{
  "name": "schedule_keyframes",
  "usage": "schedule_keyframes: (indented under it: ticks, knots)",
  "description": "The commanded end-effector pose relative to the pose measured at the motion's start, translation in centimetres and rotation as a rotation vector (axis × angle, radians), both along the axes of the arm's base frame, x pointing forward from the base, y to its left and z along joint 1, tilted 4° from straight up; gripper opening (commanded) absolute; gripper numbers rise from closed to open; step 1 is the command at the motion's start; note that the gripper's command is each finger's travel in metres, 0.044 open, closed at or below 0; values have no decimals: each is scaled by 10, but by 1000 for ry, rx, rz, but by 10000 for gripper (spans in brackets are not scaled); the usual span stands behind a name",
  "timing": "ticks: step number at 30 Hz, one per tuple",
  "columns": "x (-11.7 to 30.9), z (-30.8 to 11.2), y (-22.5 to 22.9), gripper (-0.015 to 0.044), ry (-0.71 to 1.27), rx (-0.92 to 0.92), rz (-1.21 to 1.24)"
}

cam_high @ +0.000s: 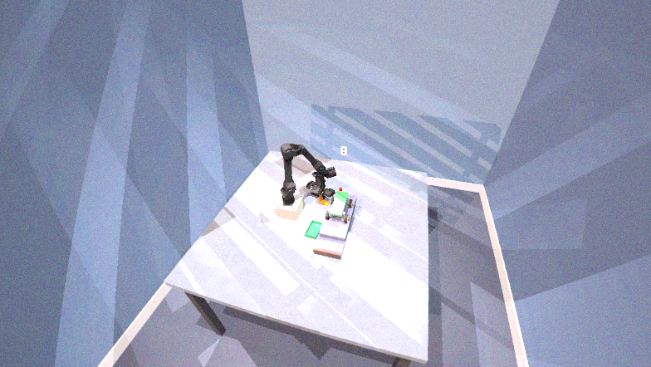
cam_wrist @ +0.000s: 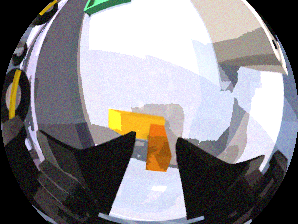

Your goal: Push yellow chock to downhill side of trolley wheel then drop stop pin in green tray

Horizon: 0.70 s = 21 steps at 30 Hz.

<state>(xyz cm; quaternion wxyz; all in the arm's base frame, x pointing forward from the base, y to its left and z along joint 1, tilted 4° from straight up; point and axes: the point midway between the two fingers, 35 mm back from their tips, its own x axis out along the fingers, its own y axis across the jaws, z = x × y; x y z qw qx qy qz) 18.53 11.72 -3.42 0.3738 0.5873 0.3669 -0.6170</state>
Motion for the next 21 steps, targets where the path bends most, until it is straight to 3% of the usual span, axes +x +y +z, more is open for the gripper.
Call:
schedule_keyframes:
  ticks: [1,6,13,21]
  knots:
    - [-1,-4,-2,190,0,-7,-1]
    - [0,-1,0,59,1,0,0]
    - [0,0,0,0,1,-1,0]
    - [-2,27,-1,0,0,-7,-1]
